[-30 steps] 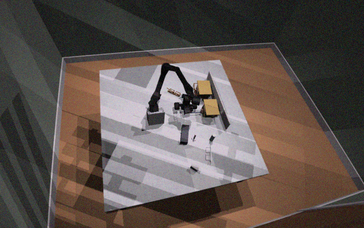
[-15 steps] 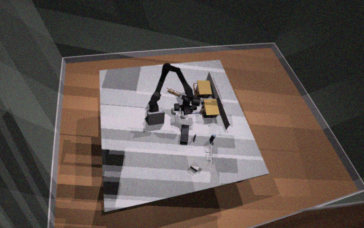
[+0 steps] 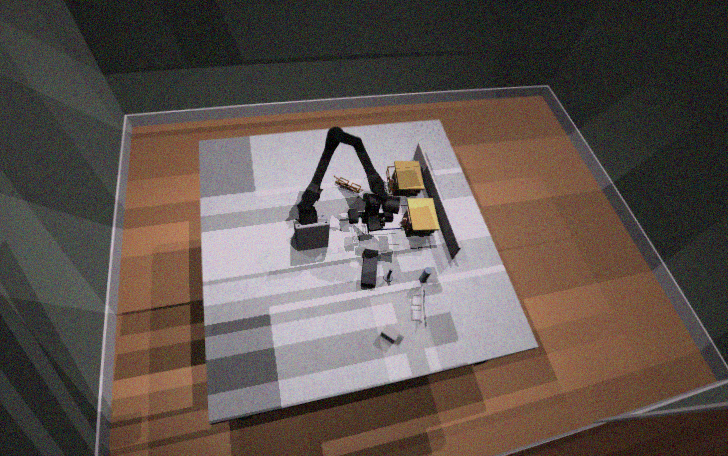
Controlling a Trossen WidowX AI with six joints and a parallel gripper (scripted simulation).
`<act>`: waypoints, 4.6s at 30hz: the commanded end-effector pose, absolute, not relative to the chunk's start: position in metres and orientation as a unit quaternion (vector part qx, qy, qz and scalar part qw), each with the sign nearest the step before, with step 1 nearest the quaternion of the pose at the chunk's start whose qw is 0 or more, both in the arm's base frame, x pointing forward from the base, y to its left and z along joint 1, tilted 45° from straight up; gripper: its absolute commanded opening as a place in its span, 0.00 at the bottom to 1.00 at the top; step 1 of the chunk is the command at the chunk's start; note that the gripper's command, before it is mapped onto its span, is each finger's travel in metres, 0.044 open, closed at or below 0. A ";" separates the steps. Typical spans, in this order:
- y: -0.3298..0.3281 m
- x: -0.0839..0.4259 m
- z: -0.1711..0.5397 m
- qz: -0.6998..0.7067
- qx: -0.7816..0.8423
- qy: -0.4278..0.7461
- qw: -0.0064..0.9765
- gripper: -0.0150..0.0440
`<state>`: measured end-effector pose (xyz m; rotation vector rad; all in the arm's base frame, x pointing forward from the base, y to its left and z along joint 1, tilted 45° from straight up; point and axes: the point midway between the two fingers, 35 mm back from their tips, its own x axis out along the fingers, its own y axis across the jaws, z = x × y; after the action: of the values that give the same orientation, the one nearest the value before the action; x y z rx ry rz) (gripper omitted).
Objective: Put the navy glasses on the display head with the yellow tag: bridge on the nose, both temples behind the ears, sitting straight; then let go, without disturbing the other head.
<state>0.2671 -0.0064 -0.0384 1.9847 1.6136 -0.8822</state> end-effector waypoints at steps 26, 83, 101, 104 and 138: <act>-0.008 0.284 -0.043 -0.317 0.724 0.574 0.214 0.25; -0.022 0.346 -0.047 -0.318 0.721 0.577 0.213 0.25; -0.027 0.366 -0.048 -0.317 0.721 0.577 0.214 0.25; -0.027 0.369 -0.048 -0.317 0.721 0.577 0.214 0.25; -0.037 0.409 -0.050 -0.319 0.721 0.576 0.216 0.25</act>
<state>0.4025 -0.0346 -0.0519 1.9943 1.6060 -0.8841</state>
